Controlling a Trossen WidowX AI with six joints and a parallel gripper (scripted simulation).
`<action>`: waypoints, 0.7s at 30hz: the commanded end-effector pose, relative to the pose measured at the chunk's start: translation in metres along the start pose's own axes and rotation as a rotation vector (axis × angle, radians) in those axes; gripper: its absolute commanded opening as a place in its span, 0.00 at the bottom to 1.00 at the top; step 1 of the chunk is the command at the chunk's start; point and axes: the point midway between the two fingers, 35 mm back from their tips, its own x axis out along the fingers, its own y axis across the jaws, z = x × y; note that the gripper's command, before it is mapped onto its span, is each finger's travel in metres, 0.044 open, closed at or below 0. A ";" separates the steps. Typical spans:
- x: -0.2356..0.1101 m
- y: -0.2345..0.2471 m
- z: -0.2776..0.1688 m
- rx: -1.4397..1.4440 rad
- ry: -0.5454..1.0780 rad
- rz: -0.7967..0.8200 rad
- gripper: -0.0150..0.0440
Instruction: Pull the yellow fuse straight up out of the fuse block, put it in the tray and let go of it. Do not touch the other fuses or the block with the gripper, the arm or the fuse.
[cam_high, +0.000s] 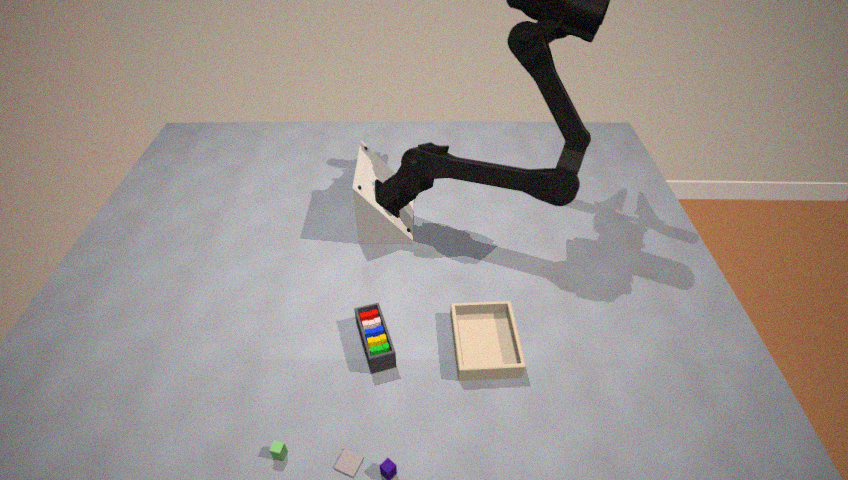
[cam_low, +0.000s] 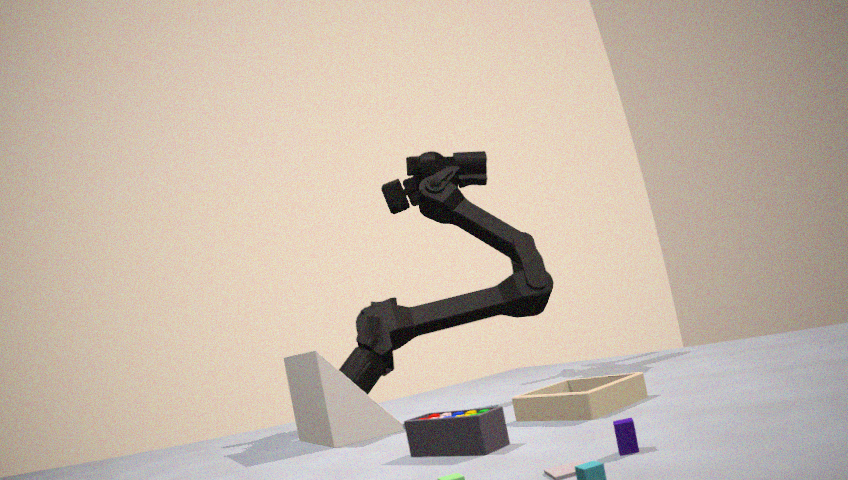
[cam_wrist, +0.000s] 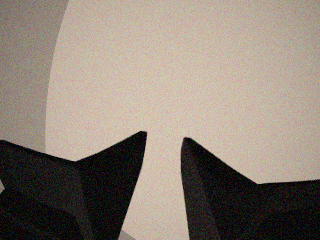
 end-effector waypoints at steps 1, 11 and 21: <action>-0.012 -0.029 -0.050 -0.137 0.196 -0.069 0.36; -0.088 -0.104 -0.151 -0.409 0.696 -0.206 0.36; -0.227 -0.172 -0.208 -0.647 1.270 -0.304 0.36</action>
